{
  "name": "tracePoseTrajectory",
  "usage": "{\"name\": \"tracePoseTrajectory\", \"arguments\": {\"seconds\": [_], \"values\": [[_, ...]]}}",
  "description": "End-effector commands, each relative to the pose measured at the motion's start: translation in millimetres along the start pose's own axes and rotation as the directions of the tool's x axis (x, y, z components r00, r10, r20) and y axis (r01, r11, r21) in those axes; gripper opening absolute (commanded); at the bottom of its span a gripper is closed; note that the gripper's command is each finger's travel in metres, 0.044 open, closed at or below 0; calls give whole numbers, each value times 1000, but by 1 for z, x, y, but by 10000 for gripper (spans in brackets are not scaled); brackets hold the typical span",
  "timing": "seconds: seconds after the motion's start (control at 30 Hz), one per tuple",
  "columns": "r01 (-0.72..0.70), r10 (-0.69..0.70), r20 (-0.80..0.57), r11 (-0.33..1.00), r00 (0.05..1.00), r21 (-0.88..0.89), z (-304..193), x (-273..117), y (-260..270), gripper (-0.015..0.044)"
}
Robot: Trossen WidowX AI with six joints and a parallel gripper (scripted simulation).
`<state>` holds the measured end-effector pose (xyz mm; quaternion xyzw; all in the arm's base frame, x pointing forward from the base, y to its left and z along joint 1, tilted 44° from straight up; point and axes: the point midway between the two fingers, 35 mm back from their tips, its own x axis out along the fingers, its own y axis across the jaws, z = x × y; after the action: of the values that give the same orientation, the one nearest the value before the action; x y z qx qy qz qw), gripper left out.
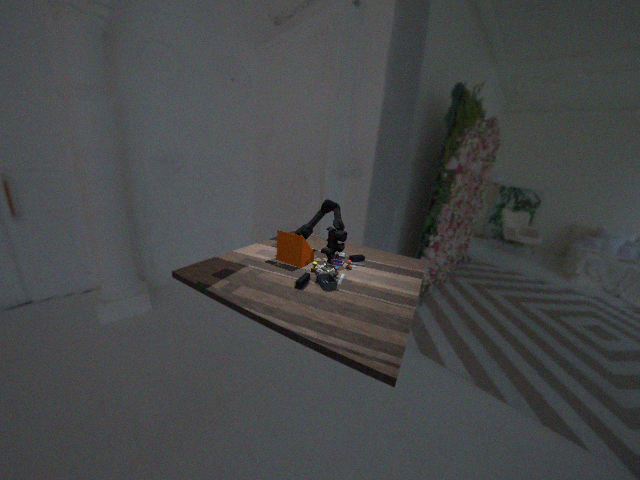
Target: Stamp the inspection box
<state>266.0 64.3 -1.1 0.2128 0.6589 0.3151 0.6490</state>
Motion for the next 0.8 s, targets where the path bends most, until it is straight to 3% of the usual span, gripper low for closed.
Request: {"name": "tracePoseTrajectory", "arguments": {"seconds": [0.0, 0.77], "values": [[-6, 6, -2, 1000, 1000, 7, -2, 4, 1, 0], [-6, 6, -2, 1000, 1000, 7, -3, 19, 1, 0]]}}
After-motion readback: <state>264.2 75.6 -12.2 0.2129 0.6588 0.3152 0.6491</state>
